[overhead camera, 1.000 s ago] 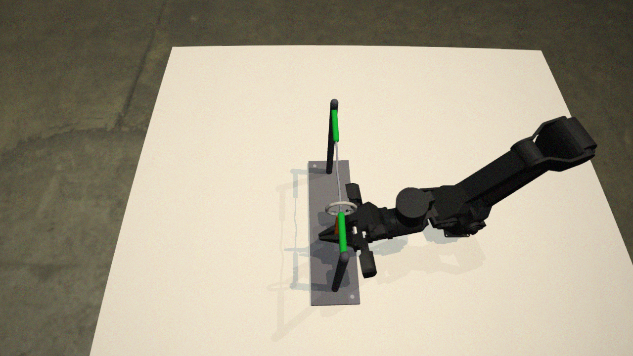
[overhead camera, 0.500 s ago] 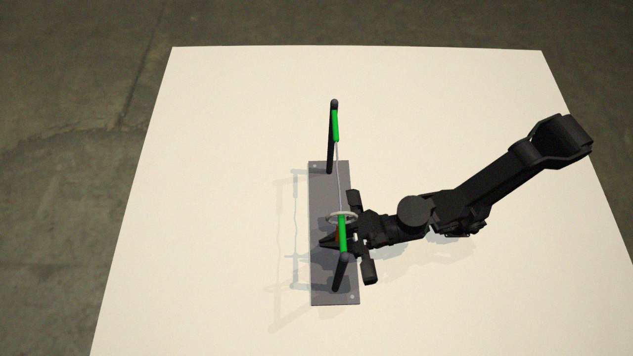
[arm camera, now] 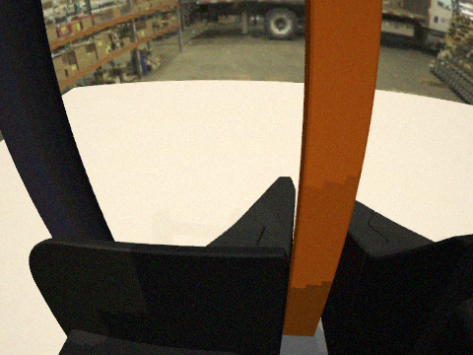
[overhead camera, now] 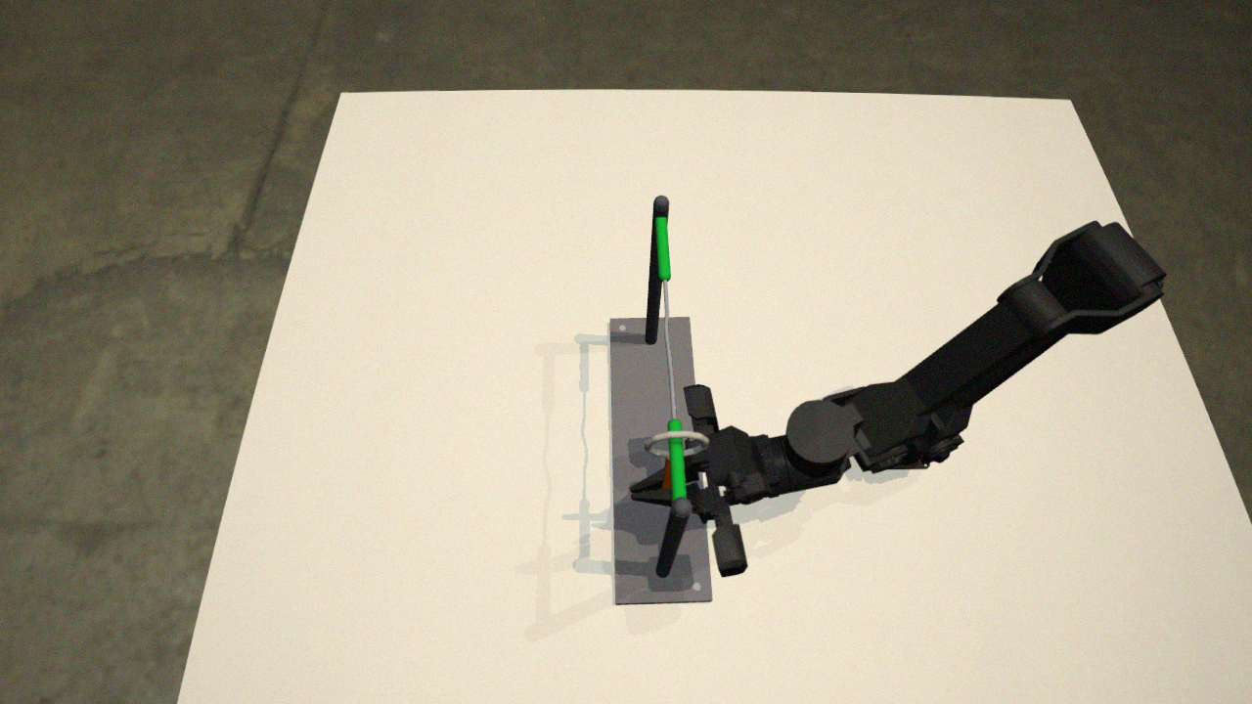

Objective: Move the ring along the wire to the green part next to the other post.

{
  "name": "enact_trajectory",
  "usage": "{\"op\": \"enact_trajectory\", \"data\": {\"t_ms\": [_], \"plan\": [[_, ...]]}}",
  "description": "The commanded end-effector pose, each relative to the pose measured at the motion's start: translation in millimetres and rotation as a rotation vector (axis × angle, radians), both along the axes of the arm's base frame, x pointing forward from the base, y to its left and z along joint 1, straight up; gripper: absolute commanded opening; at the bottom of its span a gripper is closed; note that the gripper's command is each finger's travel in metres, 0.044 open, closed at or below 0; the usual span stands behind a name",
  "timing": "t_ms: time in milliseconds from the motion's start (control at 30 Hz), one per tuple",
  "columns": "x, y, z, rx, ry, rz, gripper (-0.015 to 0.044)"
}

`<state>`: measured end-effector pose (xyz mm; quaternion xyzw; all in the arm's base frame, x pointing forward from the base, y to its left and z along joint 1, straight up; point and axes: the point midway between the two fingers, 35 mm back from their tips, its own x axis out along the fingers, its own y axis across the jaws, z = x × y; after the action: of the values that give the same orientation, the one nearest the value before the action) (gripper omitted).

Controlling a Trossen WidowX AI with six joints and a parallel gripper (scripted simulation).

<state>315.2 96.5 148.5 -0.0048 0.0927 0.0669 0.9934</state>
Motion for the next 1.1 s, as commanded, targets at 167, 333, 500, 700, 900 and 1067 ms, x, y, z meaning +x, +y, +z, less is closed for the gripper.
{"op": "enact_trajectory", "data": {"t_ms": [167, 333, 500, 700, 900, 1067], "plan": [[0.6, 0.3, -12.3, 0.004, 0.002, -0.006, -0.015], [0.5, 0.3, -14.5, 0.004, 0.002, -0.006, -0.015], [0.5, 0.3, -14.5, 0.004, 0.002, -0.006, -0.015], [0.5, 0.3, -14.5, 0.004, 0.002, -0.006, -0.015], [0.5, 0.3, -14.5, 0.004, 0.002, -0.006, -0.015], [0.6, 1.1, -14.0, 0.0, 0.001, 0.0, -0.0071]]}}
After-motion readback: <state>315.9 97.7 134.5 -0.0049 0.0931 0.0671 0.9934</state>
